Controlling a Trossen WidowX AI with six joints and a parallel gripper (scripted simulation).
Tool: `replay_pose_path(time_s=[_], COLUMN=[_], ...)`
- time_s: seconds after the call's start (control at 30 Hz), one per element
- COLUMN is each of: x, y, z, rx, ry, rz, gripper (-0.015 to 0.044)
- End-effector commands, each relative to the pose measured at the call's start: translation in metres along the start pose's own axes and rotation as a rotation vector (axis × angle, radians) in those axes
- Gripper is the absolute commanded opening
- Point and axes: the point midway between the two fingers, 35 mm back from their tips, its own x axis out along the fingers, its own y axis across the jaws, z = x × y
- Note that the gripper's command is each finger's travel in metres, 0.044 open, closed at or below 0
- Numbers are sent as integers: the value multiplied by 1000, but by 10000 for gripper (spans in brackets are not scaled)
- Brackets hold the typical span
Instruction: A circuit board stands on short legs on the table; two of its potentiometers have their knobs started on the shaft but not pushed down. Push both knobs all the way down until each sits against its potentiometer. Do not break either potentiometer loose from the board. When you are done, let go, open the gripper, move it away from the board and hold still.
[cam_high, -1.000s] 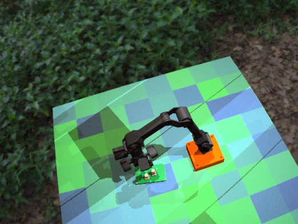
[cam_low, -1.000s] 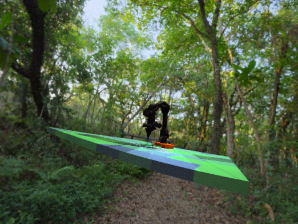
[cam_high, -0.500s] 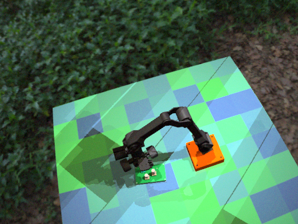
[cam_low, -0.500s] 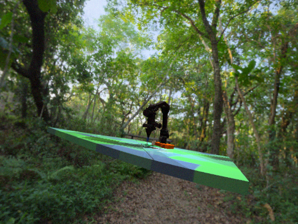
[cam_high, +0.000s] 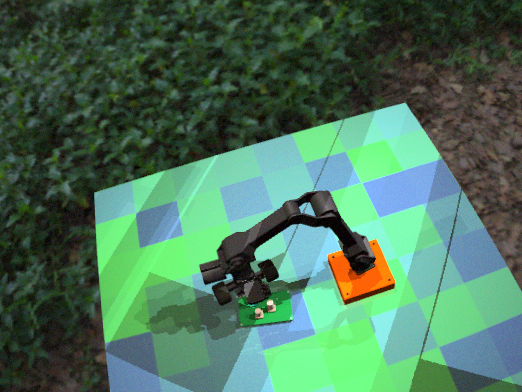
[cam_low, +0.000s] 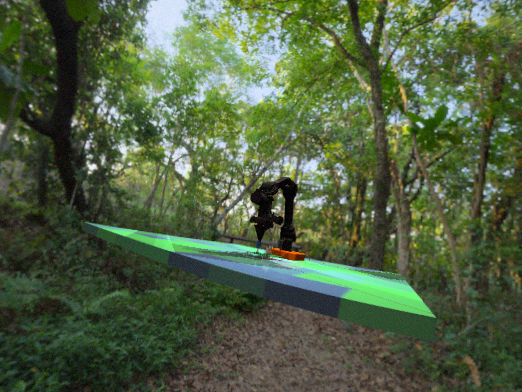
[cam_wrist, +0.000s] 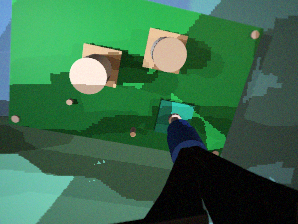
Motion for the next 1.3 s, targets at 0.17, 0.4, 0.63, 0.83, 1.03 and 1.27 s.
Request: replay_pose_path(time_s=[0.17, 0.4, 0.63, 0.83, 1.03, 1.27], x=[6, 11, 12, 15, 17, 18], y=[-1, -1, -1, -1, -1, -1], z=[-1, -1, -1, -1, -1, -1], rx=[-4, -4, -4, -4, -4, -4], ry=[4, 4, 4, 4, 4, 4], rz=[0, 0, 0, 0, 0, 0], gripper=[0, 0, 0, 0, 0, 0])
